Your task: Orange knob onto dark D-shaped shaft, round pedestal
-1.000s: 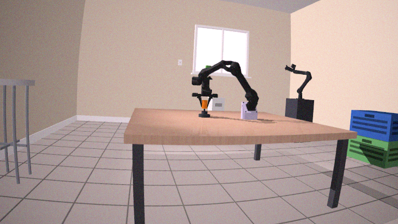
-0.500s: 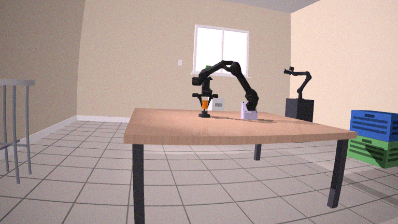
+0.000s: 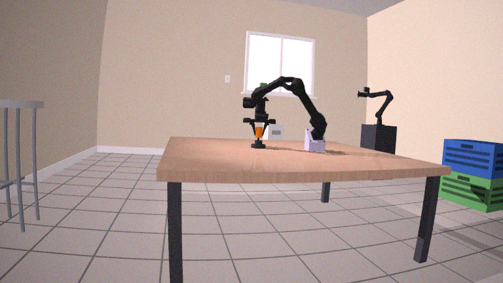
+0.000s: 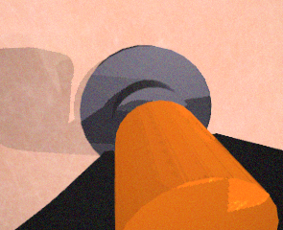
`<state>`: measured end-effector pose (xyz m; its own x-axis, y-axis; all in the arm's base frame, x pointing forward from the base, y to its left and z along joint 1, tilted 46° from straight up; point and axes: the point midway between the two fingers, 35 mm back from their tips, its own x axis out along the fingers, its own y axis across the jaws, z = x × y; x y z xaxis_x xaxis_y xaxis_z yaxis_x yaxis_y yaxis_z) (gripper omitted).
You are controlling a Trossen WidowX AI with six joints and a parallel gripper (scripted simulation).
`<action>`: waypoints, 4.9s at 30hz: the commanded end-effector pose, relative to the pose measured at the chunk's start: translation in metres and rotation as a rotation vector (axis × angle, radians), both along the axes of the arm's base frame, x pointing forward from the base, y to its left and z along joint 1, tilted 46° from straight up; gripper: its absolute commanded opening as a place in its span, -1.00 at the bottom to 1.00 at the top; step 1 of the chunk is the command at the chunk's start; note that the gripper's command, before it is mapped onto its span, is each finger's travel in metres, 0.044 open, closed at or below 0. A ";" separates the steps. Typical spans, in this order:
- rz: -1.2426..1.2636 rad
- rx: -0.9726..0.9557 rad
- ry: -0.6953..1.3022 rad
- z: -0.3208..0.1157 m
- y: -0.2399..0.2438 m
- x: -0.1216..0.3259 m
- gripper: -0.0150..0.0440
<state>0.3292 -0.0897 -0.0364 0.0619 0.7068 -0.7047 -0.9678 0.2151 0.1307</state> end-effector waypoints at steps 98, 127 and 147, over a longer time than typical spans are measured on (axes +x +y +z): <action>0.295 -0.027 -0.299 0.000 0.000 0.001 -0.49; 0.442 -0.041 -0.447 0.000 0.000 0.004 -0.49; 0.443 -0.041 -0.446 0.004 -0.001 -0.002 -0.49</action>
